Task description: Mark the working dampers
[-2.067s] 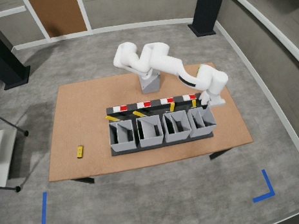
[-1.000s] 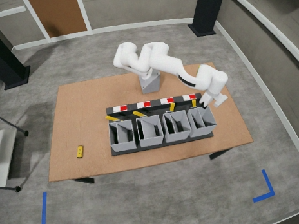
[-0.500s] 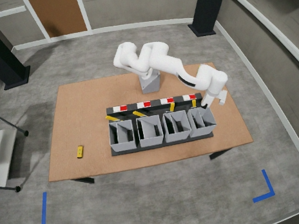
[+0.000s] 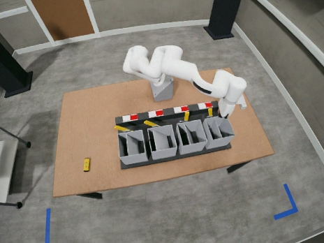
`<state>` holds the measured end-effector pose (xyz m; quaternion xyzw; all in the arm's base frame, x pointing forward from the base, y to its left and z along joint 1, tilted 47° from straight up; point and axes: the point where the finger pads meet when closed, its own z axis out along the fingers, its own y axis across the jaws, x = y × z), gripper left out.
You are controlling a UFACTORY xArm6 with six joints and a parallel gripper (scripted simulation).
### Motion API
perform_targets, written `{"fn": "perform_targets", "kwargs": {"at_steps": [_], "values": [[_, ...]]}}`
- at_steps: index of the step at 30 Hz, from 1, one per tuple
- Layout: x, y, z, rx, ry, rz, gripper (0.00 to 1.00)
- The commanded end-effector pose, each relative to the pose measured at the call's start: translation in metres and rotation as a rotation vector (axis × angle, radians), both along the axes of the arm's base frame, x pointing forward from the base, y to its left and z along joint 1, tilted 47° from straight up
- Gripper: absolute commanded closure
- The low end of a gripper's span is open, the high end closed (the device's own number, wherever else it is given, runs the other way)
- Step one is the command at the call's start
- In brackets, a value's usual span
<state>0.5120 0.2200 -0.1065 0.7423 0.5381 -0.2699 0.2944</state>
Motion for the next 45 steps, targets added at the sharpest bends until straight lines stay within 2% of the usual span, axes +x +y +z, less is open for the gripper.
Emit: {"fn": "perform_targets", "kwargs": {"at_steps": [1,8,10,12,14,16,24,29,31,33,42,45], "values": [[0.001,0.002,0.002,0.012,0.093,0.084,1.00],[0.001,0.001,0.003,0.014,0.114,0.103,1.00],[0.004,-0.004,0.011,0.014,0.113,0.103,1.00],[0.010,-0.014,0.028,0.014,0.112,0.102,1.00],[0.010,-0.014,0.028,0.014,0.112,0.102,1.00],[0.016,-0.033,0.055,0.013,0.110,0.101,1.00],[0.018,-0.074,0.106,0.012,0.109,0.100,1.00],[0.011,-0.103,0.137,0.012,0.110,0.100,1.00],[0.011,-0.103,0.137,0.012,0.110,0.100,1.00],[0.003,-0.126,0.158,0.012,0.110,0.101,1.00],[-0.026,-0.175,0.198,0.013,0.114,0.103,1.00],[-0.032,-0.181,0.202,0.013,0.114,0.103,1.00]]}}
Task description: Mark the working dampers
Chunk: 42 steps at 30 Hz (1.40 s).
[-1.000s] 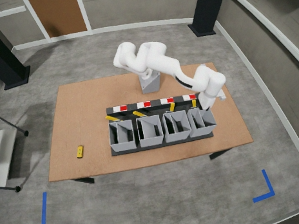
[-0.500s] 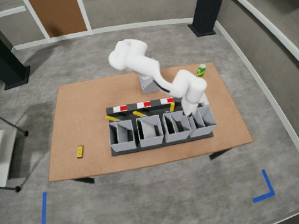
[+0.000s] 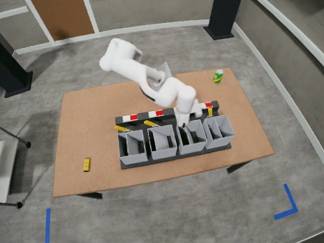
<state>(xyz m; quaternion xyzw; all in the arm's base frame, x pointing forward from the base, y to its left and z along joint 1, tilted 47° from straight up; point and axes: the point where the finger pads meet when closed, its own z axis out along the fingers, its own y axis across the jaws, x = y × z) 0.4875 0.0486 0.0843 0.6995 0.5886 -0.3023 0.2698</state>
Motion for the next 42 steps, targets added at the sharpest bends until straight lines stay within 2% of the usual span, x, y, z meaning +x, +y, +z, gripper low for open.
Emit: {"fn": "perform_targets", "kwargs": {"at_steps": [1,38,40,42], "values": [[-0.007,-0.010,0.012,0.011,-0.013,0.013,1.00],[-0.006,0.005,0.026,0.011,-0.013,0.014,1.00],[-0.016,0.006,0.026,0.011,-0.013,0.014,1.00],[-0.045,0.010,0.024,0.010,-0.012,0.013,1.00]]}}
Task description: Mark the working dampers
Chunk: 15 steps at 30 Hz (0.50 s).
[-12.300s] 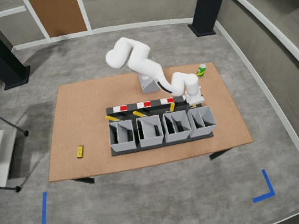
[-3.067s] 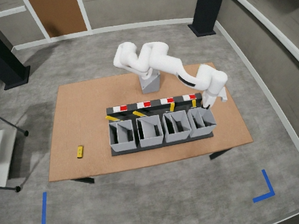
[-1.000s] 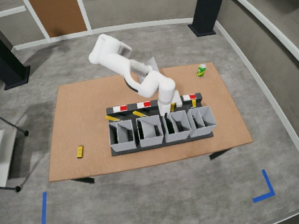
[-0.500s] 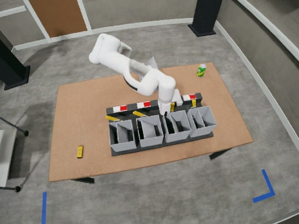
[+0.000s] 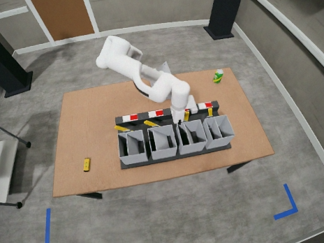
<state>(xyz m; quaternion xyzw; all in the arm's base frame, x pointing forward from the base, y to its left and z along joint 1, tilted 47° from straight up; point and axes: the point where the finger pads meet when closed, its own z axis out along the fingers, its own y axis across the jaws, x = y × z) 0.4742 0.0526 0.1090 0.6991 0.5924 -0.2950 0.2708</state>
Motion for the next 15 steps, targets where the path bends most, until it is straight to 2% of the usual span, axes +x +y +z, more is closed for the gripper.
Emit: {"fn": "perform_targets", "kwargs": {"at_steps": [1,10,12,13,15], "values": [[-0.041,0.007,0.000,0.001,-0.003,0.003,1.00],[-0.117,0.020,-0.002,0.003,-0.004,0.004,1.00],[-0.117,0.020,-0.002,0.003,-0.004,0.004,1.00],[-0.141,0.024,-0.003,0.003,-0.004,0.004,1.00],[-0.152,0.025,-0.003,0.003,-0.004,0.004,1.00]]}}
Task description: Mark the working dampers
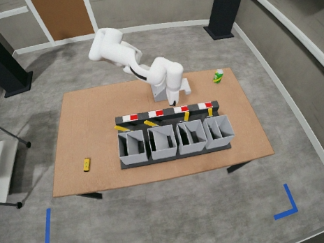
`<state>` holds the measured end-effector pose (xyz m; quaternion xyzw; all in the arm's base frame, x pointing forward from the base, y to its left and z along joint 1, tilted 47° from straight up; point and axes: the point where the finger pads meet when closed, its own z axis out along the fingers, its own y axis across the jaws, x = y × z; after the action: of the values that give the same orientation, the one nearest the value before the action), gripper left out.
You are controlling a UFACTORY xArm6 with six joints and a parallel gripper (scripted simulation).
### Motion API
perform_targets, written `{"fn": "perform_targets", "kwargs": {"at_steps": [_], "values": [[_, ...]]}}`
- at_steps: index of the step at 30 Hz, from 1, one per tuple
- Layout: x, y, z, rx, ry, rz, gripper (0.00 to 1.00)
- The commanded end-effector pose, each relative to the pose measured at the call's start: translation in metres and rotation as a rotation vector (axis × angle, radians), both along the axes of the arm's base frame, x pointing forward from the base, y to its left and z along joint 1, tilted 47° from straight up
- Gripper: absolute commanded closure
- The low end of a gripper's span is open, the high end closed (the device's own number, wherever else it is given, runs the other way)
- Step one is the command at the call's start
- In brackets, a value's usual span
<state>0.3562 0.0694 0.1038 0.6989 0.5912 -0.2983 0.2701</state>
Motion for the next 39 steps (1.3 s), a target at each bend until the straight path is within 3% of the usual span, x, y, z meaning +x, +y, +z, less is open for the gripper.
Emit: {"fn": "perform_targets", "kwargs": {"at_steps": [1,5,21,39], "values": [[-0.040,0.009,0.002,0.006,-0.009,0.007,1.00],[-0.068,0.013,0.000,0.006,-0.009,0.007,1.00],[-0.069,0.007,-0.005,0.006,-0.009,0.007,1.00],[-0.073,-0.025,-0.035,0.006,-0.009,0.007,1.00]]}}
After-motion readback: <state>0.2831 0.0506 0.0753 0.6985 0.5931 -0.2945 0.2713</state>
